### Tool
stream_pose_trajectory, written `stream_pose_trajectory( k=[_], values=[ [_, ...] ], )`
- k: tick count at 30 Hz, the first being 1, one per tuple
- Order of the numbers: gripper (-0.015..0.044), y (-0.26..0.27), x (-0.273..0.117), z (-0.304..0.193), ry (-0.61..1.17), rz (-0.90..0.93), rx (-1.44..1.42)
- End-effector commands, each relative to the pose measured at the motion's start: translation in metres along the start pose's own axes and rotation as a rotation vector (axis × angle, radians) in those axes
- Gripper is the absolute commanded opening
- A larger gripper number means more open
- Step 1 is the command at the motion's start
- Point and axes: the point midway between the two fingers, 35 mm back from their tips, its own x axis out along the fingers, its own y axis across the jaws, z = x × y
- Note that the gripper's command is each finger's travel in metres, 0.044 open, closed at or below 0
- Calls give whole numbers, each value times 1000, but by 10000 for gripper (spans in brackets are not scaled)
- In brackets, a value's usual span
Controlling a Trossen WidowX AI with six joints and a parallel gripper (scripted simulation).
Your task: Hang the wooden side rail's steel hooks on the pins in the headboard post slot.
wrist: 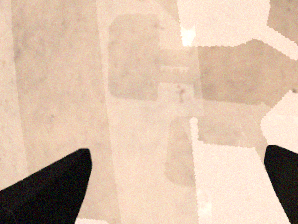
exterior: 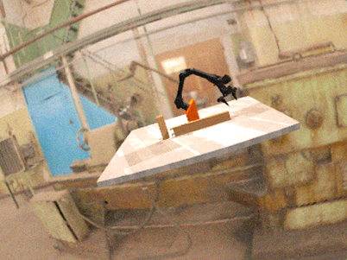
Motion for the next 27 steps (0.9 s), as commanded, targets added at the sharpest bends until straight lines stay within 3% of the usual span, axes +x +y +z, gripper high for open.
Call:
stream_pose_trajectory(
  k=[1, 6, 18, 27],
  values=[
    [426, 1, -1, 1, 0, 0, 0],
    [440, 14, -27, 14, 0, 2, 0],
    [440, 43, -145, 44, 3, 4, -1],
    [440, 20, -155, 65, -38, 21, -138]
  ],
)
